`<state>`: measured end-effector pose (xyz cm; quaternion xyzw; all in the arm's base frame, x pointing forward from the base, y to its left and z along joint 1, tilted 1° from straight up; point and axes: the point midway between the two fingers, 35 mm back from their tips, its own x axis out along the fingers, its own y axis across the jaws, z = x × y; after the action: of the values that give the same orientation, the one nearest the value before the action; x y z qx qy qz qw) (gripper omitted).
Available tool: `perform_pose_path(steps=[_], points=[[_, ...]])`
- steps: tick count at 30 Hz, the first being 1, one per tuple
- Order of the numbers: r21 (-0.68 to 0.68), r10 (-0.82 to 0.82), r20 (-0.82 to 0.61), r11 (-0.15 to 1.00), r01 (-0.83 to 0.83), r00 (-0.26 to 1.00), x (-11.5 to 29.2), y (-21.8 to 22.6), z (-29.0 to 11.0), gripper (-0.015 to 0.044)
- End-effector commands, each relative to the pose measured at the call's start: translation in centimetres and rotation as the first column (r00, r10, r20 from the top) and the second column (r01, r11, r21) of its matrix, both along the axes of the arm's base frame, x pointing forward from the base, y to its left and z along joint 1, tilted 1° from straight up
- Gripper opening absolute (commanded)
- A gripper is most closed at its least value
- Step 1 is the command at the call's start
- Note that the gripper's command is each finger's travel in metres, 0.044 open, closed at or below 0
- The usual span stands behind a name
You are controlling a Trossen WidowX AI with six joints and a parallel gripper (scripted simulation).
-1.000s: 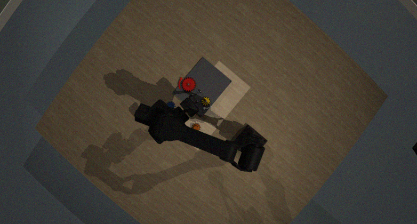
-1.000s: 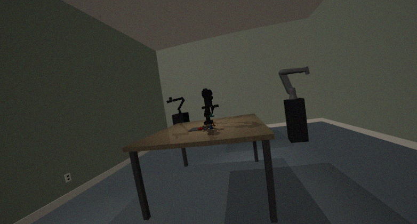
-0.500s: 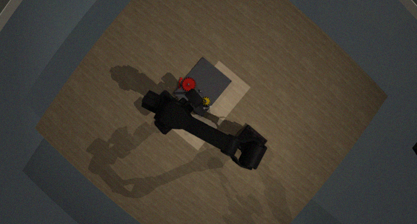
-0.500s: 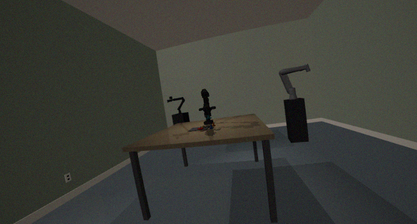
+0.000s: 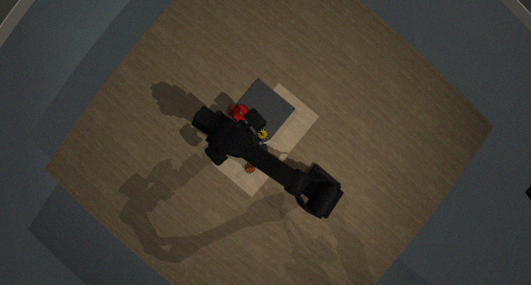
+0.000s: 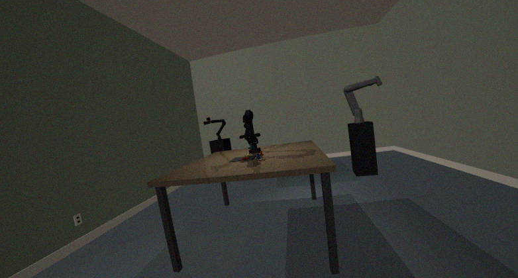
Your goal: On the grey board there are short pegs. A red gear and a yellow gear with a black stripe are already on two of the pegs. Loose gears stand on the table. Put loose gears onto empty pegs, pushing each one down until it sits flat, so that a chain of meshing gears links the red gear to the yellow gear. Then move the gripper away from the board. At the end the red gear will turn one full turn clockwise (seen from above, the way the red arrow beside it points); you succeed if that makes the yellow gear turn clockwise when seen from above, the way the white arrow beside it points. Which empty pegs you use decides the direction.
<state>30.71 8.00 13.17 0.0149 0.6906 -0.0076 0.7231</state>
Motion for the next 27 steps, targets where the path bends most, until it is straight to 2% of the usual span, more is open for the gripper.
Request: perform_pose_path(steps=[1, 27], points=[[0.002, 0.005, 0.002, 1.000, -0.005, 1.000, 0.1, -0.7, -0.3, 0.0000], [-0.006, 0.009, 0.003, 1.000, -0.009, 1.000, 0.4, -6.8, -3.0, 0.0000]])
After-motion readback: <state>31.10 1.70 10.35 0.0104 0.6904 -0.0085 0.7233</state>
